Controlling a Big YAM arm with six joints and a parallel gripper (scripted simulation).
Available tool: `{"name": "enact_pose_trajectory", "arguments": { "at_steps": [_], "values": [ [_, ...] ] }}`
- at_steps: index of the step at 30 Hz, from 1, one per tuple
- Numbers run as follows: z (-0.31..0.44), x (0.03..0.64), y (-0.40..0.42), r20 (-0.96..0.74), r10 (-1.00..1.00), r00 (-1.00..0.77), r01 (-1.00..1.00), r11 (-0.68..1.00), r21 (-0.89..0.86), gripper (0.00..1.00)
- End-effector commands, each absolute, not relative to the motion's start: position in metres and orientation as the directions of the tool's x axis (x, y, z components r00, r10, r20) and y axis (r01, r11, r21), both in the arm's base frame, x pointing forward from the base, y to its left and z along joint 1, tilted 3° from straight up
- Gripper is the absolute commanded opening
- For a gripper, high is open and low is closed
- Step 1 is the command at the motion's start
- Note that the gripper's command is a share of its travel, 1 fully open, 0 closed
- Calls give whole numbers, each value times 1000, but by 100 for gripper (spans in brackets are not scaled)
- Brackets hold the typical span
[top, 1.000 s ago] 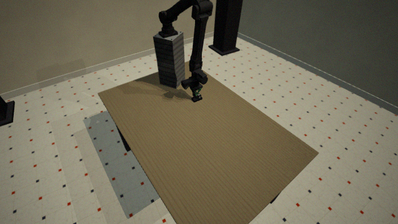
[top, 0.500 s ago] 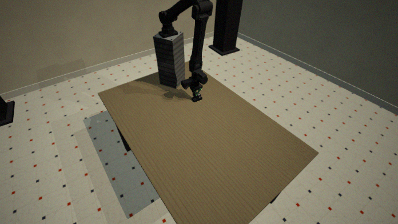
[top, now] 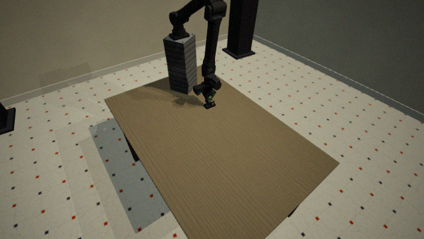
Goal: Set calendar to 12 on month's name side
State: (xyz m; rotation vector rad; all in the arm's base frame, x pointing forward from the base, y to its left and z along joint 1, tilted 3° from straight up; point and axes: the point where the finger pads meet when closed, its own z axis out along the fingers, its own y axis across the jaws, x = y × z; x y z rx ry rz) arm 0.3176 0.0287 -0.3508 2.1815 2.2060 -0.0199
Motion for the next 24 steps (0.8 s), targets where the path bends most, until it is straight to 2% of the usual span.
{"name": "enact_pose_trajectory", "arguments": {
  "at_steps": [1, 24],
  "values": [
    [-341, 333, 27, -39, 999, -12, 999, 14, 43, 25],
    [-340, 331, 26, -40, 999, -12, 999, 13, 40, 25]
  ]
}}
